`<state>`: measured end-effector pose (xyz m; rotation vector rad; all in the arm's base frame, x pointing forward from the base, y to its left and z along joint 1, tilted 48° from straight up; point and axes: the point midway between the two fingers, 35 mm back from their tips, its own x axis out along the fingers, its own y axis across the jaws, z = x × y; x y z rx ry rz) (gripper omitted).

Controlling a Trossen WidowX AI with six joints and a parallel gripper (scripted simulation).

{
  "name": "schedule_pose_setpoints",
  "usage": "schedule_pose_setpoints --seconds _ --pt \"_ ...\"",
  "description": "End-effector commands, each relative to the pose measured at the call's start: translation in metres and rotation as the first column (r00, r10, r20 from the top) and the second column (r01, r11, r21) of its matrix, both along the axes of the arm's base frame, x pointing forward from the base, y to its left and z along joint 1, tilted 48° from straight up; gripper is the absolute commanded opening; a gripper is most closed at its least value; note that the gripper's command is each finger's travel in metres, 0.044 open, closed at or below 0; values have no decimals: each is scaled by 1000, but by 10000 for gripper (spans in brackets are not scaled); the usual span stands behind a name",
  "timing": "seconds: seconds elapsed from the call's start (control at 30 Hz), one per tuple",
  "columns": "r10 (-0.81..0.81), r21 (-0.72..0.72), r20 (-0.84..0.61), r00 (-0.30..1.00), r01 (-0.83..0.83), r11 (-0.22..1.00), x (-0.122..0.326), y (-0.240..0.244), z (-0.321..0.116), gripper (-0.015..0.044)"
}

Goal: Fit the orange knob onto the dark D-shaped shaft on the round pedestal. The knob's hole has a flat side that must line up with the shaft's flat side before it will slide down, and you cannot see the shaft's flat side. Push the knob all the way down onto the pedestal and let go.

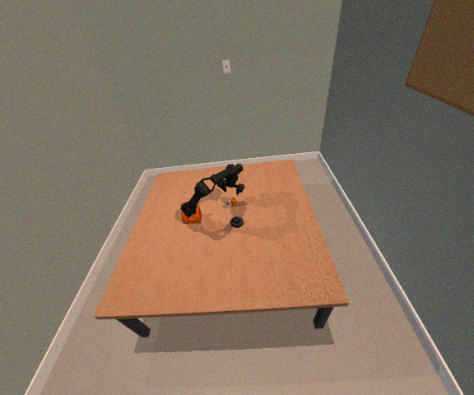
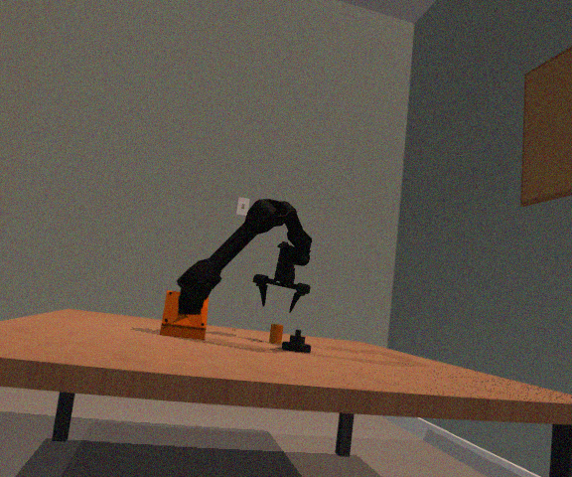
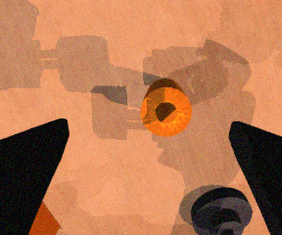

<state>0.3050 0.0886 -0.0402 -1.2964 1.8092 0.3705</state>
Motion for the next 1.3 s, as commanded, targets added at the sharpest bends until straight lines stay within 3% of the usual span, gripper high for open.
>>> schedule_pose_setpoints --seconds 0.0,0.27,0.4,0.53,0.67,0.73,1.07,1.27 --pt "39 -134 14 999 -37 990 5 9 15 440" --pt "28 -135 26 999 -24 991 5 9 15 440" --pt "-194 -128 265 945 234 964 5 8 15 440" --pt "-420 -39 521 743 512 858 5 8 14 440" --pt "-564 117 699 440 708 696 5 8 14 440" --pt "-580 149 721 379 733 664 5 8 14 440" --pt "-580 149 721 379 733 664 5 8 14 440" --pt "-596 193 746 297 760 620 4 -17 -9 440"
